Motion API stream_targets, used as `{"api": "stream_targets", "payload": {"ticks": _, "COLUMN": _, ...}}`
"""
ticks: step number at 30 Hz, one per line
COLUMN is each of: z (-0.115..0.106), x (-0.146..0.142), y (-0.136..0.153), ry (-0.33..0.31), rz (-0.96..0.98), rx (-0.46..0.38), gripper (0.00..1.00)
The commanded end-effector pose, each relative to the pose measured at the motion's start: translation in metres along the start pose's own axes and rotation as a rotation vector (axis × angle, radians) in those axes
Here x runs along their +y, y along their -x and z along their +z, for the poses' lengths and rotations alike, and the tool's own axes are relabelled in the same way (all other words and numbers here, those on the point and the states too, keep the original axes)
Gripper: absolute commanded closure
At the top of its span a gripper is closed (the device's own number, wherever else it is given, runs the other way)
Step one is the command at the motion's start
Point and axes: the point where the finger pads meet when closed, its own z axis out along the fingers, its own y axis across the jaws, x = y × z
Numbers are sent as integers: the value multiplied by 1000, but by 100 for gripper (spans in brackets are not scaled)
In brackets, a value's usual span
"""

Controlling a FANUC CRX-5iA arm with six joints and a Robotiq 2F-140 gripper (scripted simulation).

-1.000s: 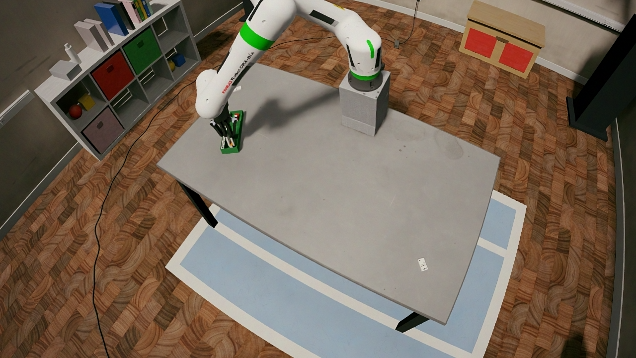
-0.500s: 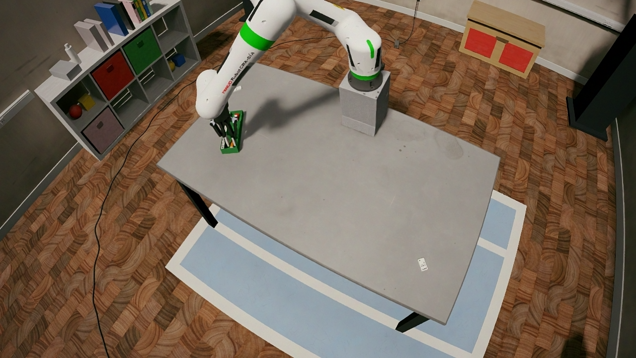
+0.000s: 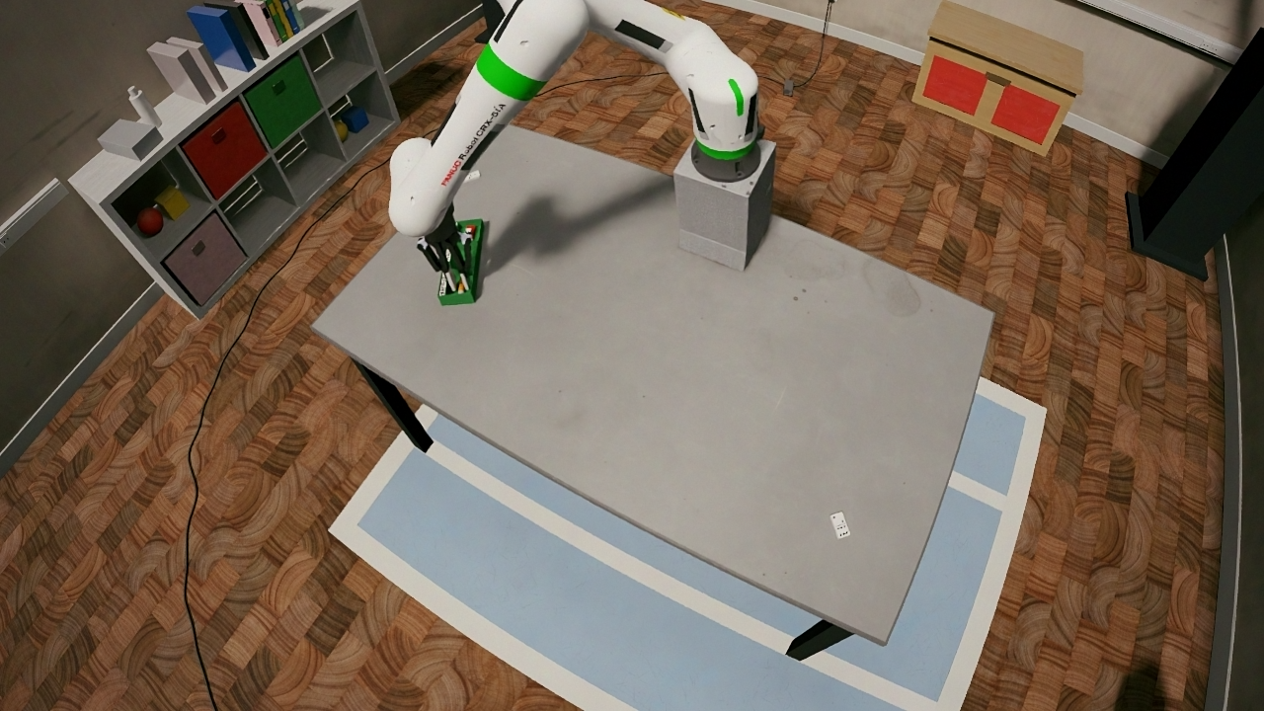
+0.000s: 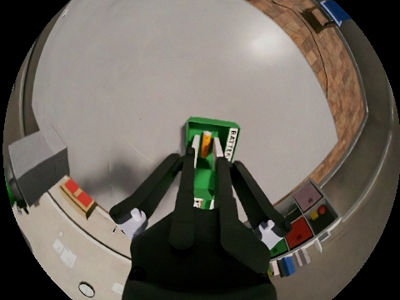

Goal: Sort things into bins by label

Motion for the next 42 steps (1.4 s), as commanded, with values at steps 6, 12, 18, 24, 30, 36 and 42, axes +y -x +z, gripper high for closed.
{"api": "stream_targets", "payload": {"ticks": 6, "z": -9, "x": 0, "y": 0, "ry": 0, "rz": 0, "rx": 0, "gripper": 74}}
{"api": "stream_targets", "payload": {"ticks": 12, "z": -17, "x": 0, "y": 0, "ry": 0, "rz": 0, "rx": 0, "gripper": 74}}
{"api": "stream_targets", "payload": {"ticks": 18, "z": -23, "x": 0, "y": 0, "ry": 0, "rz": 0, "rx": 0, "gripper": 74}}
{"api": "stream_targets", "payload": {"ticks": 24, "z": -42, "x": 0, "y": 0, "ry": 0, "rz": 0, "rx": 0, "gripper": 74}}
{"api": "stream_targets", "payload": {"ticks": 30, "z": -45, "x": 0, "y": 0, "ry": 0, "rz": 0, "rx": 0, "gripper": 74}}
{"api": "stream_targets", "payload": {"ticks": 36, "z": -61, "x": 0, "y": 0, "ry": 0, "rz": 0, "rx": 0, "gripper": 0}}
{"api": "stream_targets", "payload": {"ticks": 42, "z": -85, "x": 0, "y": 0, "ry": 0, "rz": 0, "rx": 0, "gripper": 0}}
